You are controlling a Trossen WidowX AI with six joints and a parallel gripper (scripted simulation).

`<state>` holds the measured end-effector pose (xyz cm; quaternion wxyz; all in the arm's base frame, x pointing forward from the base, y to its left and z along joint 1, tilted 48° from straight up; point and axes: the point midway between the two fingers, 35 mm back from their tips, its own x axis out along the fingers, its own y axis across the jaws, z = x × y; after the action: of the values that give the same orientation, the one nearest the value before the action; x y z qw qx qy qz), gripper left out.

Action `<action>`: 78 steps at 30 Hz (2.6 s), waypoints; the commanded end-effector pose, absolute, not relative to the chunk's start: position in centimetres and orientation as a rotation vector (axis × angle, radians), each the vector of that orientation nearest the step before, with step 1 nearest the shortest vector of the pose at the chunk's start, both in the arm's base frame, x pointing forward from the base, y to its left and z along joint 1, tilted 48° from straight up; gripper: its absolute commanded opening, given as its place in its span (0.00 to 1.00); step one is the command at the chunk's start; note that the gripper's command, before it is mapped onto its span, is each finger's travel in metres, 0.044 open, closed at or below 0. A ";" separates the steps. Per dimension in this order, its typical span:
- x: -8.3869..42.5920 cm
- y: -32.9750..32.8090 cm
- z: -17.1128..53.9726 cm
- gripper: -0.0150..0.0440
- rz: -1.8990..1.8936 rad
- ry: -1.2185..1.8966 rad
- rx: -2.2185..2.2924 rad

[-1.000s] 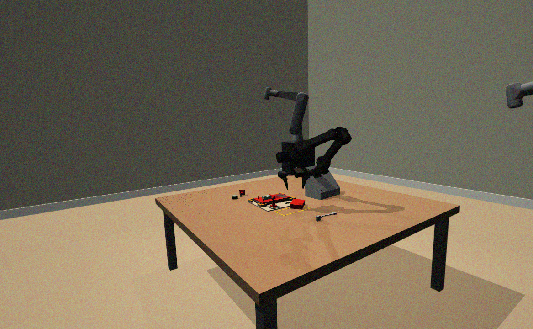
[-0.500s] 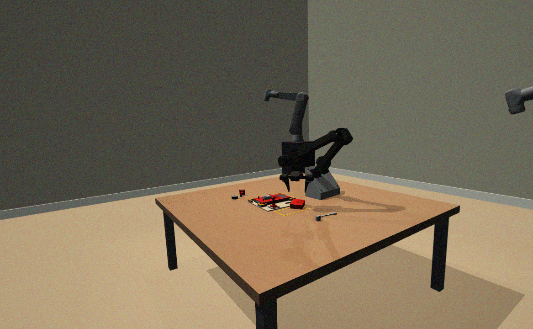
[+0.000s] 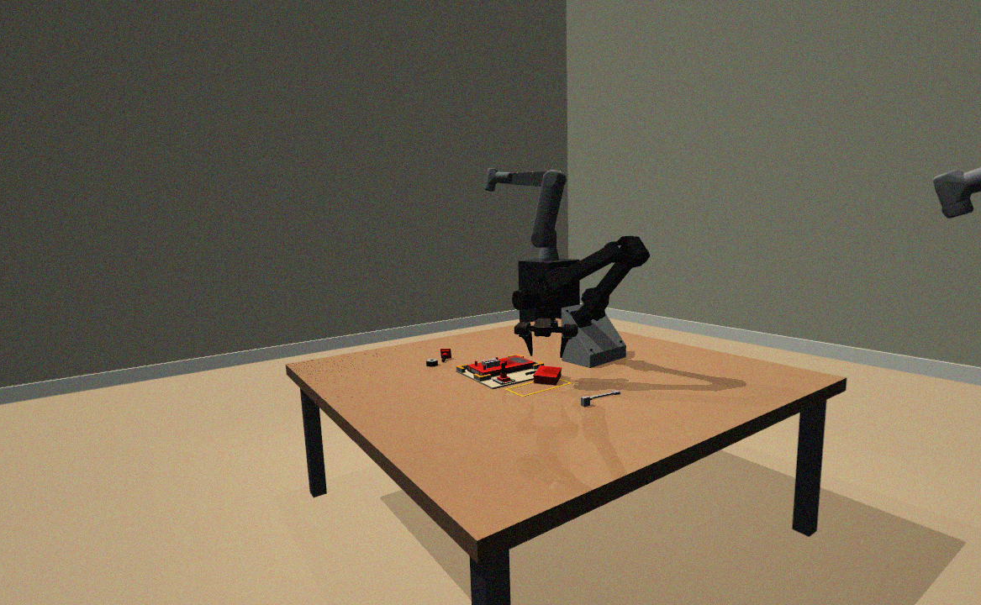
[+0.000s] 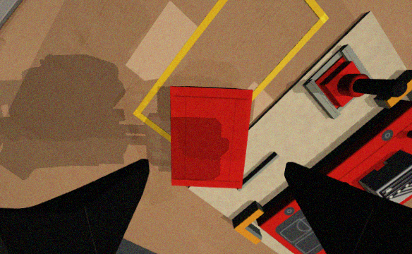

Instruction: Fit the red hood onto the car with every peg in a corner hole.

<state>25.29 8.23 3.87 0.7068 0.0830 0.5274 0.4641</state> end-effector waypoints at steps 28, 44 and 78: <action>25.1 10.6 1.8 1.00 1.035 1.179 0.193; 24.9 11.7 0.9 1.00 1.037 1.178 0.196; 24.9 12.7 0.0 1.00 1.037 1.178 0.196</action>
<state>25.10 12.52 0.20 0.7056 0.0862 0.5269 0.4659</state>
